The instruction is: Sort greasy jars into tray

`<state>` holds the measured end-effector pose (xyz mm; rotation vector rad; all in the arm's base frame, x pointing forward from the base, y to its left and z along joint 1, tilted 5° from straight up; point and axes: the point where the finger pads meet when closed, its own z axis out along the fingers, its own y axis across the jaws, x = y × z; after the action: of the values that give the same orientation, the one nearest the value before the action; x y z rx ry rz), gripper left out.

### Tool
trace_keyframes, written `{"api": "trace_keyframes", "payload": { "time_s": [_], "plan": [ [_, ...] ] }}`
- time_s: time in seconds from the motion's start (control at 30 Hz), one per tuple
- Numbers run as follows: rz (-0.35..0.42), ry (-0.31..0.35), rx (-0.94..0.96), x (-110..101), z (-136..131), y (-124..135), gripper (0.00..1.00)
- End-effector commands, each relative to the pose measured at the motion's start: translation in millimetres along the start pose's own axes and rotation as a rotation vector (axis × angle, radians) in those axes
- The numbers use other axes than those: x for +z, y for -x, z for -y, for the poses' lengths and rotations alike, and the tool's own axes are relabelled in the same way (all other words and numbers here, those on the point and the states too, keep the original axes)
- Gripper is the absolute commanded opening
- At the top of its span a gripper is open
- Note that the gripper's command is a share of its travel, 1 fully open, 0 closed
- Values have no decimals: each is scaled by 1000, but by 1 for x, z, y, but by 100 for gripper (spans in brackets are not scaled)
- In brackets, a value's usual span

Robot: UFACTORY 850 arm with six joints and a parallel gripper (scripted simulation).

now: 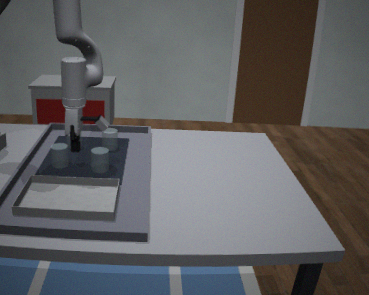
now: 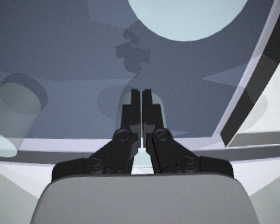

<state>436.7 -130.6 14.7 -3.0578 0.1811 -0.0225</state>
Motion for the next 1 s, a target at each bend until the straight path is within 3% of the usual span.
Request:
{"api": "trace_keyframes", "payload": {
  "time_s": [0.0,0.17,0.37,0.43,0.57,0.63,0.97],
  "plan": [
    [-2,0,0,-1,0,-1,0],
    [-2,0,0,-1,0,-1,0],
    [-2,0,0,-46,0,-1,0],
    [-2,0,0,-46,0,-1,0],
    [-2,0,0,-77,0,-1,0],
    [-2,0,0,-77,0,-1,0],
    [-2,0,0,-77,74,-9,0]
  ]
}}
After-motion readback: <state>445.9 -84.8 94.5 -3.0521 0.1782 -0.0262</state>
